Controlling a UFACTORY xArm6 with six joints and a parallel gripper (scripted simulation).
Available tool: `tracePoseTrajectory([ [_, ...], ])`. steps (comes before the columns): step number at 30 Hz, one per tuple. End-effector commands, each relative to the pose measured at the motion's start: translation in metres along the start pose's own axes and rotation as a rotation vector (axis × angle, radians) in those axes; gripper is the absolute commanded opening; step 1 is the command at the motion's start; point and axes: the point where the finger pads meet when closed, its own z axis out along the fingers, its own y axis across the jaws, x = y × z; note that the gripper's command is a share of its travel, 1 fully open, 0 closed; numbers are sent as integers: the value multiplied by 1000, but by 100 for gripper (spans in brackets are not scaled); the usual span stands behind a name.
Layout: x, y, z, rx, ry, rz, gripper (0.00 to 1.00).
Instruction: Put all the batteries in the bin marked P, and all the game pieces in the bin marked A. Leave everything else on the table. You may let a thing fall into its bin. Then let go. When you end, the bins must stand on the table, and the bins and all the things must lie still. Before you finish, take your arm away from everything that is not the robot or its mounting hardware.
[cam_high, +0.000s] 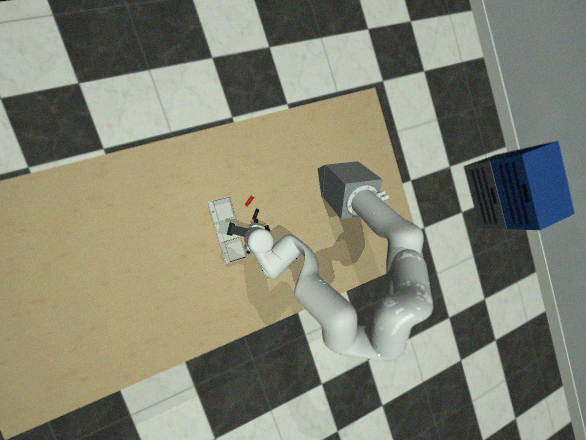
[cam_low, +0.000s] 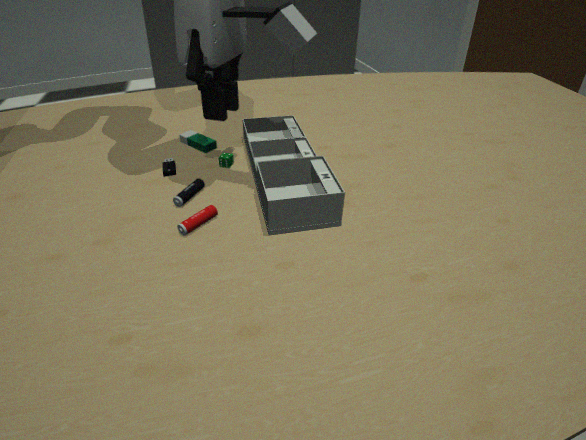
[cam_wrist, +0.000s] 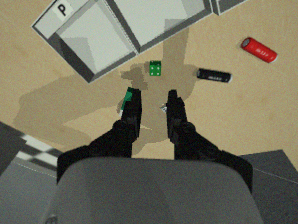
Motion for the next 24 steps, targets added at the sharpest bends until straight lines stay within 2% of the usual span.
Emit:
tracePoseTrajectory([
  [1,1,-1,-1,1,3,-1,30],
  [3,1,-1,-1,1,3,-1,30],
  [21,2,-1,63,1,3,0,30],
  [24,2,-1,63,1,3,0,30],
])
